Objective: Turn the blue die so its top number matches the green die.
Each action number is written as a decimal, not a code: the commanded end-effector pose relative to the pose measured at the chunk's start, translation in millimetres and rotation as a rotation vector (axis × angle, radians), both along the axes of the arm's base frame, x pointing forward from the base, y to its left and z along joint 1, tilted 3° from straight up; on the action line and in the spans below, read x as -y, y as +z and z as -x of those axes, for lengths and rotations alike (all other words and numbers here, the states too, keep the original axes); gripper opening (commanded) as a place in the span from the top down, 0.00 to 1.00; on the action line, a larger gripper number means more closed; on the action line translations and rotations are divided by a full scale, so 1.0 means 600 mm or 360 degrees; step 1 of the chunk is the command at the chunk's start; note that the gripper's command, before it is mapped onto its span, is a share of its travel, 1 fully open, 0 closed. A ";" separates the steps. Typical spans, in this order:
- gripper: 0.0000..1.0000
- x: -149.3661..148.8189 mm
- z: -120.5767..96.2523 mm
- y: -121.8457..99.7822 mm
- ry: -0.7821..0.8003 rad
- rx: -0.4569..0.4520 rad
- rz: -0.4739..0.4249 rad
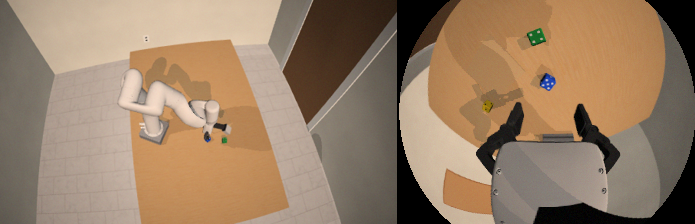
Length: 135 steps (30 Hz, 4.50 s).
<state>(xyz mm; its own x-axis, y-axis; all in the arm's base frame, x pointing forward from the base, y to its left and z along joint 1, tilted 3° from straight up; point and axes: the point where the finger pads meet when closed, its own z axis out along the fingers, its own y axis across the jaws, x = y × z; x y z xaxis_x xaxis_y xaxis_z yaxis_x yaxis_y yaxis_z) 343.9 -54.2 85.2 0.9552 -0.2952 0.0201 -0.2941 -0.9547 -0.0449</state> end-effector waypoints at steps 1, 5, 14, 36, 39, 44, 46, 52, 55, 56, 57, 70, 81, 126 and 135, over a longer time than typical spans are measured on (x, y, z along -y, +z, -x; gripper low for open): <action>0.00 0.000 -0.002 -0.003 0.0274 0.0003 -0.0009; 0.00 -0.001 -0.002 -0.006 0.0397 0.0008 -0.0006; 0.00 -0.003 0.000 -0.018 0.1003 0.0028 0.0009; 0.53 -0.006 0.003 -0.031 0.1607 0.0047 0.0021; 0.53 -0.006 0.003 -0.031 0.1607 0.0047 0.0021; 0.53 -0.006 0.003 -0.031 0.1607 0.0047 0.0021; 0.53 -0.006 0.003 -0.031 0.1607 0.0047 0.0021; 0.53 -0.006 0.003 -0.031 0.1607 0.0047 0.0021; 0.53 -0.006 0.003 -0.031 0.1607 0.0047 0.0021; 0.53 -0.006 0.003 -0.031 0.1607 0.0047 0.0021; 0.53 -0.006 0.003 -0.031 0.1607 0.0047 0.0021; 0.53 -0.006 0.003 -0.031 0.1607 0.0047 0.0021; 0.53 -0.006 0.003 -0.037 0.1607 0.0047 0.0020; 0.53 -0.009 -0.002 -0.117 0.1607 0.0047 0.0020; 0.53 -0.009 -0.002 -0.120 0.1607 0.0047 0.0019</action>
